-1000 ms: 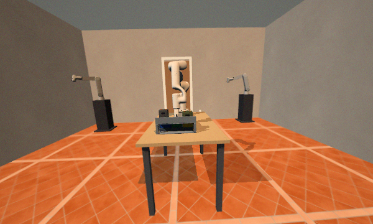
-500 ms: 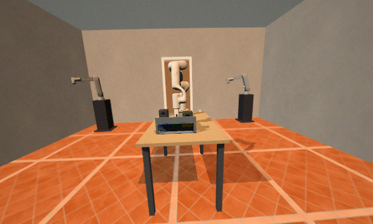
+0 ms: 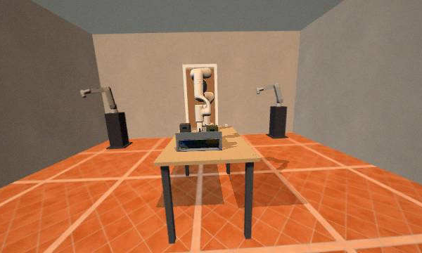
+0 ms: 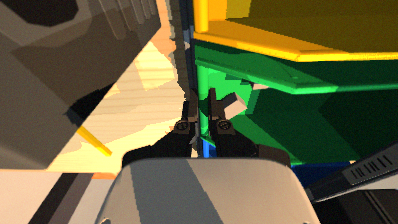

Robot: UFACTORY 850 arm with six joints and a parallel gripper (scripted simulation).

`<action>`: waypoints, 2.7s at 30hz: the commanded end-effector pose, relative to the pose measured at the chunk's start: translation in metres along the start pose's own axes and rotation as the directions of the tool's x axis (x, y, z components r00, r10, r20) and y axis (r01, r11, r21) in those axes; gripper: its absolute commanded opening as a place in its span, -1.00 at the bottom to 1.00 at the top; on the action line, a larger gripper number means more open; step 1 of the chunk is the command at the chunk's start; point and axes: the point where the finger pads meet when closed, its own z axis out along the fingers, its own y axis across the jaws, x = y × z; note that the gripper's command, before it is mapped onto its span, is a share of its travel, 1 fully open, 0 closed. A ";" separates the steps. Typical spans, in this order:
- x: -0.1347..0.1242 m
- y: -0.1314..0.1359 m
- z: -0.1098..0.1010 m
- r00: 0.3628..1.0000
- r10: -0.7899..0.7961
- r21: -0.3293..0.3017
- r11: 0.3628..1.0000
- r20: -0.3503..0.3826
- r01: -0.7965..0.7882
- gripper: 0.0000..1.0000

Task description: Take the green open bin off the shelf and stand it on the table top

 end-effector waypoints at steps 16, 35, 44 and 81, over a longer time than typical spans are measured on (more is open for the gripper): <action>0.000 0.001 -0.013 1.000 0.000 -0.002 1.000 0.000 0.000 -1.00; 0.000 0.001 -0.020 1.000 0.000 -0.002 1.000 0.000 0.000 -1.00; 0.000 0.001 -0.018 1.000 0.000 -0.002 1.000 0.000 0.000 -1.00; 0.000 -0.029 -0.016 1.000 0.000 -0.002 1.000 0.000 0.000 -1.00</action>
